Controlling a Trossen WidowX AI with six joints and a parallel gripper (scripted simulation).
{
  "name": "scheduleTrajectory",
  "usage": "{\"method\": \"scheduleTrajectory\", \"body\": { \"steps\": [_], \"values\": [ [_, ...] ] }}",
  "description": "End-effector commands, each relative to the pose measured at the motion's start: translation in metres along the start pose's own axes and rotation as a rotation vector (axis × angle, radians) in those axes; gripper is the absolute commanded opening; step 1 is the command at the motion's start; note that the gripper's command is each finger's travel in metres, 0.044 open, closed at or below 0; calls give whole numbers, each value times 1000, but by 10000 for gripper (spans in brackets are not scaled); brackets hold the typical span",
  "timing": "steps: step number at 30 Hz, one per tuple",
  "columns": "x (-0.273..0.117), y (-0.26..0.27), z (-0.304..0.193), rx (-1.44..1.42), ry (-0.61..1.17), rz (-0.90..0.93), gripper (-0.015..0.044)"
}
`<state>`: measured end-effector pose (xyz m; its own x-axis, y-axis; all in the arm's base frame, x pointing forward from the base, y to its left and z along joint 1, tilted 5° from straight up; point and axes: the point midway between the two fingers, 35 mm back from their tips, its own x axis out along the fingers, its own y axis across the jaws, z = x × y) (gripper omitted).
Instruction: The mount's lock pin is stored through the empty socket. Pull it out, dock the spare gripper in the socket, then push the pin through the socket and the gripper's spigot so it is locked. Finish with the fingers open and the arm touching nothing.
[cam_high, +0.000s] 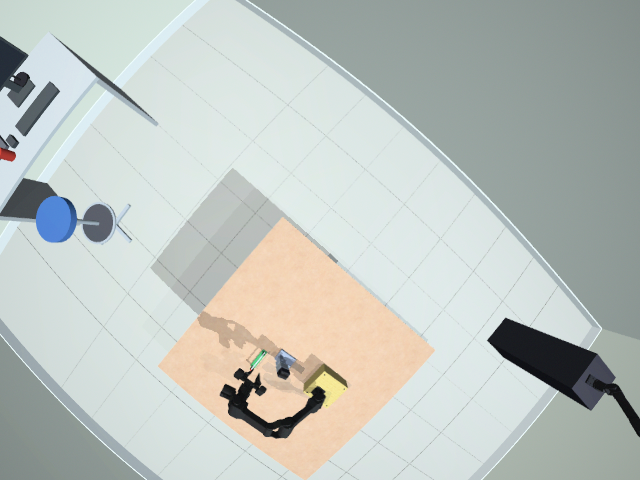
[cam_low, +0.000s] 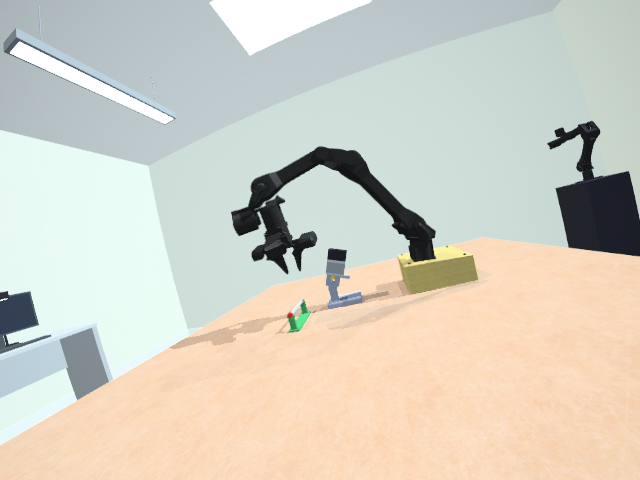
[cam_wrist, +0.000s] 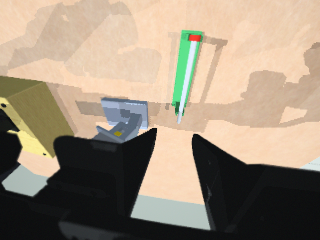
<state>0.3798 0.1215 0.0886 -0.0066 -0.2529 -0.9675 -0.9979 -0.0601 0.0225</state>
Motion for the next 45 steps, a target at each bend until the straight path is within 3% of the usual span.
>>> {"method": "scheduleTrajectory", "body": {
  "steps": [1,9,19,45],
  "values": [
    [4,-11,5,-33,-53,-1,180],
    [14,-12,9,-33,-53,-1,180],
    [75,-12,28,-33,-54,-1,180],
    [111,-14,41,-33,-54,-1,180]
  ]
}}
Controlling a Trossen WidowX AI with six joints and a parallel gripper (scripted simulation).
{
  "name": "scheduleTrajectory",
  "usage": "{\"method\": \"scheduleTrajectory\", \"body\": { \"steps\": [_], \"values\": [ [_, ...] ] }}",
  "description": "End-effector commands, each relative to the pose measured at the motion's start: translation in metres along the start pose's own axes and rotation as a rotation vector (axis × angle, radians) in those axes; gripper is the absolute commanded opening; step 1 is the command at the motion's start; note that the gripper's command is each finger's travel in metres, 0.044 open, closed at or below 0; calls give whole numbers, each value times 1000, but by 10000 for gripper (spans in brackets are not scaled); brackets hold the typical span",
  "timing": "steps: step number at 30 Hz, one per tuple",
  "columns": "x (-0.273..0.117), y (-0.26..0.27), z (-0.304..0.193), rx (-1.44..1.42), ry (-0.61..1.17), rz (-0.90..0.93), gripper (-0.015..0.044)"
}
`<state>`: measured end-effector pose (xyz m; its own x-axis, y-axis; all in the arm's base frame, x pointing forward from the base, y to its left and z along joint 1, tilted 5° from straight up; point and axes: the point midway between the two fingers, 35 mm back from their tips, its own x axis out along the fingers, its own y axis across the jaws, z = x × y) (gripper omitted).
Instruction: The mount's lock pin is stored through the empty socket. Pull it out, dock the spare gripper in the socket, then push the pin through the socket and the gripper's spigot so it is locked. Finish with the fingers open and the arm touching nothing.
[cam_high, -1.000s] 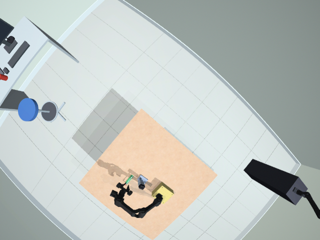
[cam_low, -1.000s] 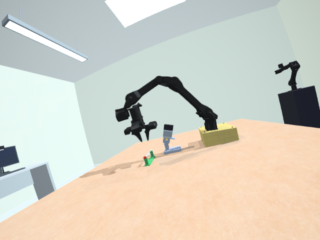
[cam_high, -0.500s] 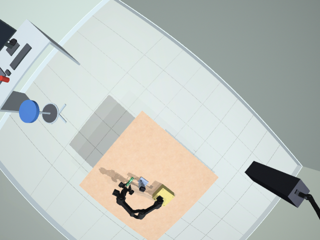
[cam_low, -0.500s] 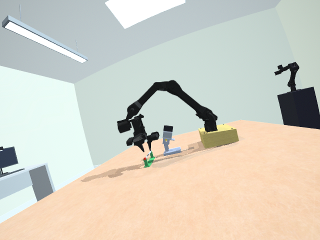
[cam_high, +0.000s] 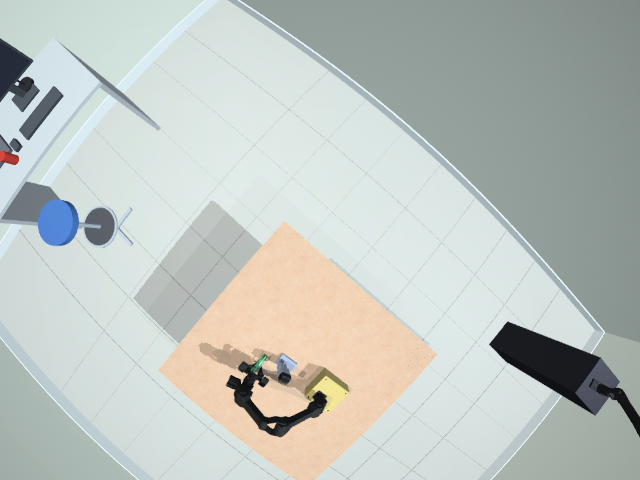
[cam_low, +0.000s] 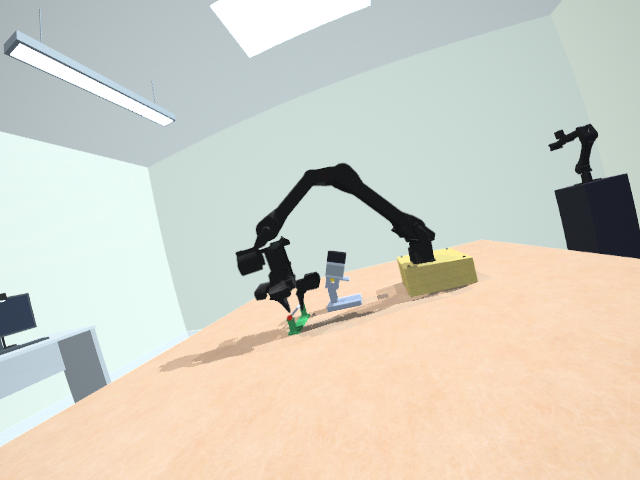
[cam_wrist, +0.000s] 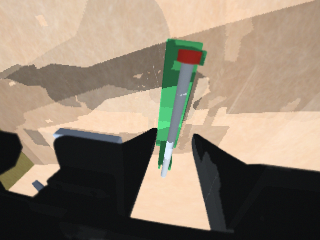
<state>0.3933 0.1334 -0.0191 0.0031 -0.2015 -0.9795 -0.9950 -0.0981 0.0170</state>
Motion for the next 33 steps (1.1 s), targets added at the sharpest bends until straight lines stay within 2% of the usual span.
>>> {"method": "scheduleTrajectory", "body": {
  "steps": [1,11,23,30,33],
  "values": [
    [11,3,3,3,-2,13,180],
    [26,3,7,3,-2,13,180],
    [26,3,7,3,-2,13,180],
    [26,3,7,3,-2,13,0],
    [26,3,7,3,-2,13,0]
  ]
}}
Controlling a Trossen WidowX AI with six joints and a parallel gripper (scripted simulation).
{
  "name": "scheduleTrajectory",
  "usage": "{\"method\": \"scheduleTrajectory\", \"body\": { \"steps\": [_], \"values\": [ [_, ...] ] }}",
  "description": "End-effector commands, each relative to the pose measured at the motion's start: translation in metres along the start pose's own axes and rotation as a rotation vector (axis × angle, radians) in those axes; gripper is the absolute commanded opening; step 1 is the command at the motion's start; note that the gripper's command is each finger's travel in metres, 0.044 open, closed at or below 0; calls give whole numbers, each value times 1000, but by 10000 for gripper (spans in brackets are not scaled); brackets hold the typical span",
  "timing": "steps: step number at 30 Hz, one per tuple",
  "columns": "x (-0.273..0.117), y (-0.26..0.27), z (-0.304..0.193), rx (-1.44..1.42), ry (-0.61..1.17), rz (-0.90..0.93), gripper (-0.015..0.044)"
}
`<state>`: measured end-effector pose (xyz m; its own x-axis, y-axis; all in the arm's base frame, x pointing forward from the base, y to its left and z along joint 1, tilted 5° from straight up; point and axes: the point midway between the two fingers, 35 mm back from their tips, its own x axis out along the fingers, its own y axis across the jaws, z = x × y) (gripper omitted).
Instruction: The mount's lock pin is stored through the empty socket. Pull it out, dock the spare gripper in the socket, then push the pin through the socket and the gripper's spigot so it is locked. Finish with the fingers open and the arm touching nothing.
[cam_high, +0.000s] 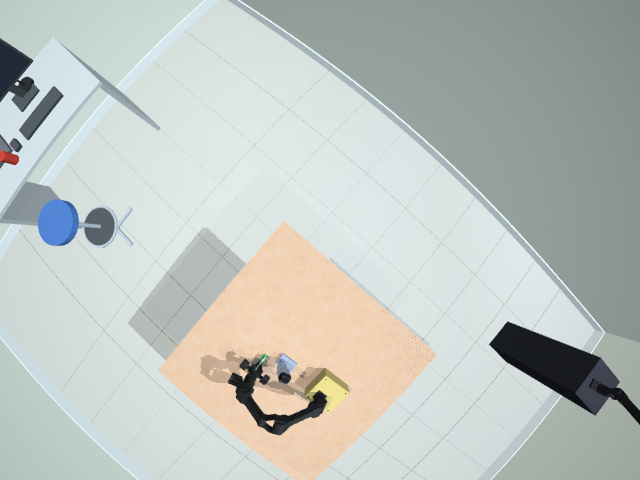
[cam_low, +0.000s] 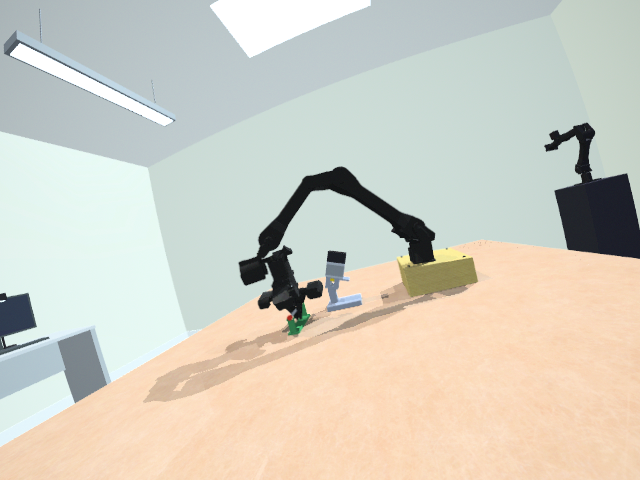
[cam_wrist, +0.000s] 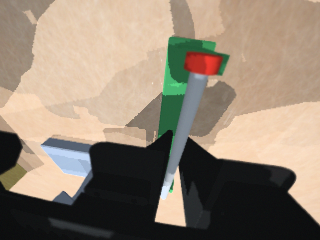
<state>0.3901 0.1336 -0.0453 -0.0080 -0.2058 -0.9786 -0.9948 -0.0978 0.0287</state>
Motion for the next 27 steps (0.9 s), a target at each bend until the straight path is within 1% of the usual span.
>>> {"method": "scheduleTrajectory", "body": {
  "steps": [1,9,24,27],
  "values": [
    [1,0,1,5,-6,2,0],
    [-3,0,0,5,-6,2,0],
    [-64,0,-17,5,-5,1,0],
    [-67,0,-17,5,-5,1,0]
  ]
}}
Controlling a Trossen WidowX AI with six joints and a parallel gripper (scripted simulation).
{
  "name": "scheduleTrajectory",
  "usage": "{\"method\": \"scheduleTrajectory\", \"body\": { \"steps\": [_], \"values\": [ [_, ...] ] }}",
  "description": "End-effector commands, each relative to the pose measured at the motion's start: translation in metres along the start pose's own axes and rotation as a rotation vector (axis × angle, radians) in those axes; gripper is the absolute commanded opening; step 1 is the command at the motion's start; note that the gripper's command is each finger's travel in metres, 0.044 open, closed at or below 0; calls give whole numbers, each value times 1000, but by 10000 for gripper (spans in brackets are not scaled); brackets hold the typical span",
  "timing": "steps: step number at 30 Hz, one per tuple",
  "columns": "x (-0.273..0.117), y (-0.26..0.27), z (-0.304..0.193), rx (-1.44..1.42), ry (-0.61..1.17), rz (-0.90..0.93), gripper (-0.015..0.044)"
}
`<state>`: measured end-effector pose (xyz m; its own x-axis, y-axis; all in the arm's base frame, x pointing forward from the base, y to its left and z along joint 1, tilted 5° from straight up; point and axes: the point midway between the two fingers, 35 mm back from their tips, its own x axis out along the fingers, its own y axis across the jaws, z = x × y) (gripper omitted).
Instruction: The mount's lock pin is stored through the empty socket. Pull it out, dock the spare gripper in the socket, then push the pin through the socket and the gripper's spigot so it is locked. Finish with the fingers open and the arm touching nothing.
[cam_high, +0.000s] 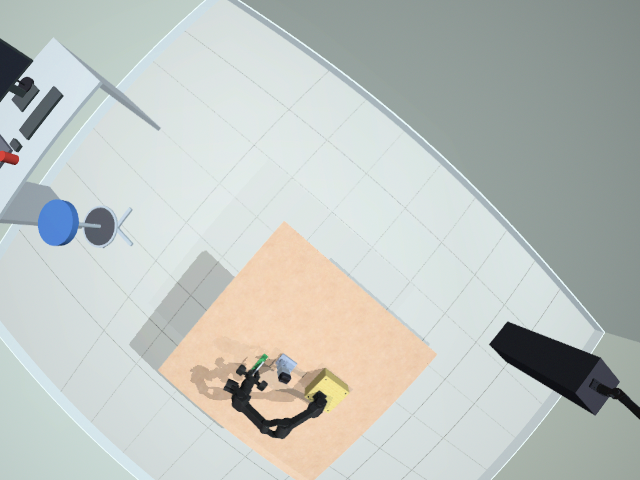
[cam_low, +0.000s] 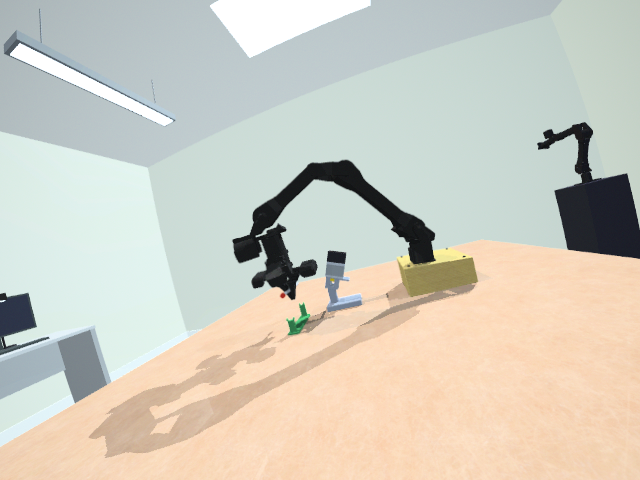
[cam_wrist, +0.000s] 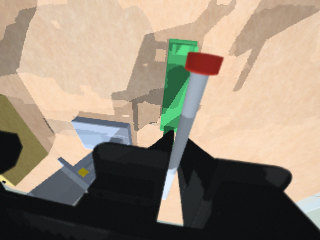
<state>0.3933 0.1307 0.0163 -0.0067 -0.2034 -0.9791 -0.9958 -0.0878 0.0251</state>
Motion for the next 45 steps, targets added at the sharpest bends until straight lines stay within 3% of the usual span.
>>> {"method": "scheduleTrajectory", "body": {
  "steps": [1,13,45],
  "values": [
    [0,0,0,0,0,0,8],
    [-1,2,0,-6,0,-1,1],
    [-25,93,8,-18,-3,5,0]
  ]
}}
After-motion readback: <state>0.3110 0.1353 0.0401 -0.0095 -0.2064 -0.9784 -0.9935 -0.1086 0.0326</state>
